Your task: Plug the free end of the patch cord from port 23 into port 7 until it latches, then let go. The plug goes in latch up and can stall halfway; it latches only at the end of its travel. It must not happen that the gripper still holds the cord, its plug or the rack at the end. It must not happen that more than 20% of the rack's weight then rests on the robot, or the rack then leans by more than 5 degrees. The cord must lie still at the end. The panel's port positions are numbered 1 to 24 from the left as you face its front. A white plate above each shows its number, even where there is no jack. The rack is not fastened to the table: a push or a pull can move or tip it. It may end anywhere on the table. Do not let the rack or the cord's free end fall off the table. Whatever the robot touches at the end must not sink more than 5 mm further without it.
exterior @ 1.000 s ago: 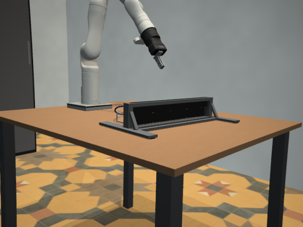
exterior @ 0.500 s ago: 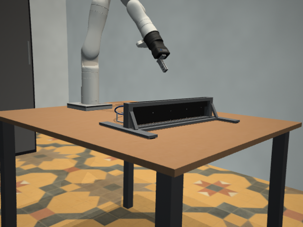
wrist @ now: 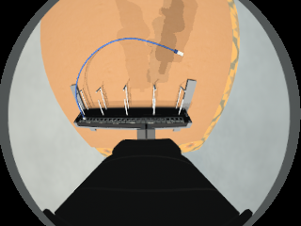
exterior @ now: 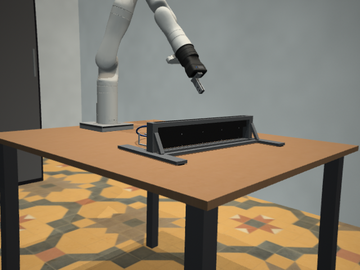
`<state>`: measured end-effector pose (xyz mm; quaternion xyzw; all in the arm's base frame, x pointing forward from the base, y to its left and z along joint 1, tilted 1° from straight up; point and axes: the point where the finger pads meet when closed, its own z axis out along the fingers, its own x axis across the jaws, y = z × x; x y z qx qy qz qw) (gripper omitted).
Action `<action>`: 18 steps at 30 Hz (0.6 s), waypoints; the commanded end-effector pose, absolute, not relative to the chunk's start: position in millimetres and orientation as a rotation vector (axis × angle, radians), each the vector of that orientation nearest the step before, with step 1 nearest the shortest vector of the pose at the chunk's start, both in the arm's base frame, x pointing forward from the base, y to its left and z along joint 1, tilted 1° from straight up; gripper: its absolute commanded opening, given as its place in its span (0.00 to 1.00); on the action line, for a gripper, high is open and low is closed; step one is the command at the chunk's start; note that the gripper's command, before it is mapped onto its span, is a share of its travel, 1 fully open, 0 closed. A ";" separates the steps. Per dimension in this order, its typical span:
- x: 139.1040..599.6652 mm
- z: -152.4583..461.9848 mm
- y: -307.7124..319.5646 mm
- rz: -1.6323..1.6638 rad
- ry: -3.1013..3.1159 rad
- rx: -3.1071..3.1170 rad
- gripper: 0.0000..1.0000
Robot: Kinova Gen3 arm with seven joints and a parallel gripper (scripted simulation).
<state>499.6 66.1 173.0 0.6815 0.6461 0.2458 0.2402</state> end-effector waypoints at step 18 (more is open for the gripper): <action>547.6 116.5 47.3 0.657 1.726 1.896 0.00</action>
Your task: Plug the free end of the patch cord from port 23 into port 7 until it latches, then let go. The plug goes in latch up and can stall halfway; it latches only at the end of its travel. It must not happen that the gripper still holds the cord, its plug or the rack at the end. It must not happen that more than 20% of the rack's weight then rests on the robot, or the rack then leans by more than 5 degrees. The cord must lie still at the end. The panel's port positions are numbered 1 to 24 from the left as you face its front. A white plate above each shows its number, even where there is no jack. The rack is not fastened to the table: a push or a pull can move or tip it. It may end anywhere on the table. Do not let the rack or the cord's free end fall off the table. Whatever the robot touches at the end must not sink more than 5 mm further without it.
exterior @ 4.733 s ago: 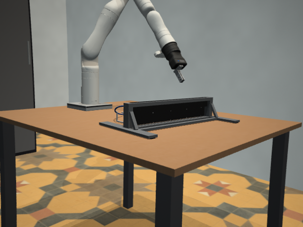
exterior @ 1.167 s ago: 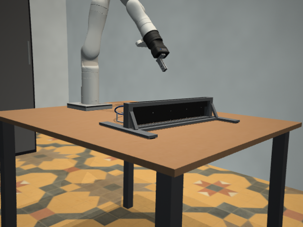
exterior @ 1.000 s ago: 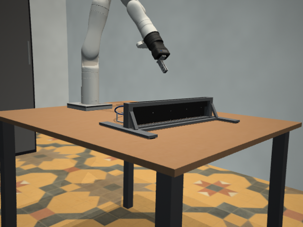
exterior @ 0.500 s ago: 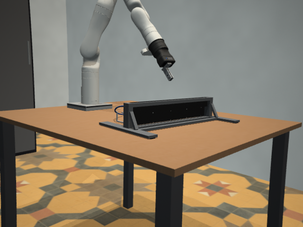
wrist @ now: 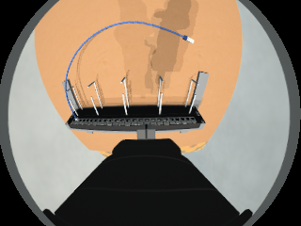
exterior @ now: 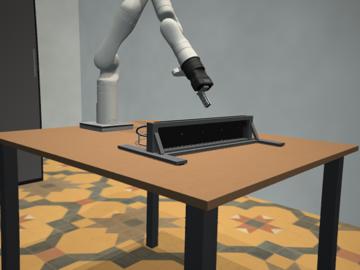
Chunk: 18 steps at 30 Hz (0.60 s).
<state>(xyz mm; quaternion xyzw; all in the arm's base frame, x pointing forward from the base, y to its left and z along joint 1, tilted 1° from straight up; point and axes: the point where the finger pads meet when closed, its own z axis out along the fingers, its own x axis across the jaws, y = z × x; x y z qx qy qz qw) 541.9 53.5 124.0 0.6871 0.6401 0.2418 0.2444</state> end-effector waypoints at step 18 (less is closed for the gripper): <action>549.7 112.0 46.5 0.654 1.727 1.898 0.00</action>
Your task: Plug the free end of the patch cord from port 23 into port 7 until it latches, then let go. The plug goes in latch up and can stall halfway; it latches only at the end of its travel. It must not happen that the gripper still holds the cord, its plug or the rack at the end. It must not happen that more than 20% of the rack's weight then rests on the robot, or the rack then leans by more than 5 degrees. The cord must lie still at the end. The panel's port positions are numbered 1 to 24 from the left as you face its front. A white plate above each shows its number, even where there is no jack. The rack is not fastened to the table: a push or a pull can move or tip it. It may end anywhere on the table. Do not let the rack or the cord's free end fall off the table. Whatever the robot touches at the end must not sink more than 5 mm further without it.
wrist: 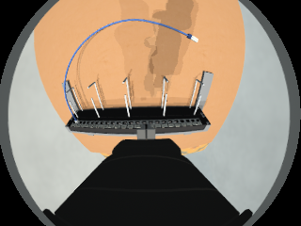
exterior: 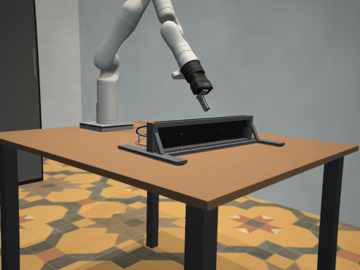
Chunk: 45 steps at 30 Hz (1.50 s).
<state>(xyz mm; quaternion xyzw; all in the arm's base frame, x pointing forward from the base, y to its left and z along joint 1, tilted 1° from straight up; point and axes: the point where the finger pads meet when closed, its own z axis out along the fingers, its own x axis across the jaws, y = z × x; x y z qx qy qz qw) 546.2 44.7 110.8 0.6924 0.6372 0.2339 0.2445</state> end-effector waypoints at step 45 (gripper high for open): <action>546.6 113.5 45.7 0.647 1.734 1.893 0.00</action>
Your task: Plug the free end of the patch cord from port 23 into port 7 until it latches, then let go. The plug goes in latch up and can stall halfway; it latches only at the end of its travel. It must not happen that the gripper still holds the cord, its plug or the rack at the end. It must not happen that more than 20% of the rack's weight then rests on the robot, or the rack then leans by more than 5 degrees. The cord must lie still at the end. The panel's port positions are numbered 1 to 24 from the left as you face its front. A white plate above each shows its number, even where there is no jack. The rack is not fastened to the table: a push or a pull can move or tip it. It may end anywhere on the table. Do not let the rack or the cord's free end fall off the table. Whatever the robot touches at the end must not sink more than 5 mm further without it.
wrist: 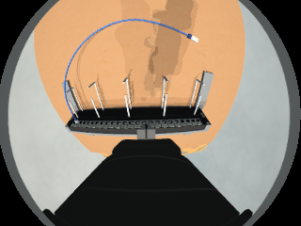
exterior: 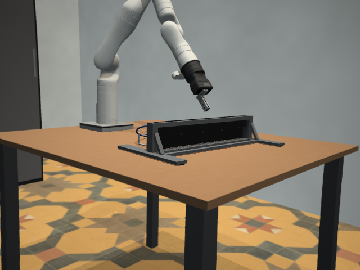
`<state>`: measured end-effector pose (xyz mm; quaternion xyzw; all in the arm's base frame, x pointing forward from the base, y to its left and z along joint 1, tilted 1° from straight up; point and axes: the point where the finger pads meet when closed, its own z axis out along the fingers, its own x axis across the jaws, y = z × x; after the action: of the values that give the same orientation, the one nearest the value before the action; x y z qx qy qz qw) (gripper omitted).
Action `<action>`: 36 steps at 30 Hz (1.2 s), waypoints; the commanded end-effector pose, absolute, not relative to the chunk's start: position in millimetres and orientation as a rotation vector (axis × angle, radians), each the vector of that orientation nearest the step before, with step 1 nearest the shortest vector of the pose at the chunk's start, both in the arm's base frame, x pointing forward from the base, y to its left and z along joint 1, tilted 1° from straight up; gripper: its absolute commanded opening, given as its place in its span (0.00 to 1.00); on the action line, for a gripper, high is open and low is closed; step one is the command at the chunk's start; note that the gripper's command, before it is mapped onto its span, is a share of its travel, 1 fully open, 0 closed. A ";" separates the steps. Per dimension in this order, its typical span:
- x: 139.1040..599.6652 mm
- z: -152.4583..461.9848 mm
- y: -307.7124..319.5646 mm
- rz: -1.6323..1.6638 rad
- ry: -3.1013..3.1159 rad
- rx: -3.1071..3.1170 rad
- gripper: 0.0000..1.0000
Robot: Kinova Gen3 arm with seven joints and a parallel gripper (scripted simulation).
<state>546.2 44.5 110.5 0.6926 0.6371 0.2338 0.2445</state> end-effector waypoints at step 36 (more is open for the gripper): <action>474.5 195.1 48.6 0.636 1.741 1.895 0.00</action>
<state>481.4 33.1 188.4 0.7026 0.6270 0.2256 0.2496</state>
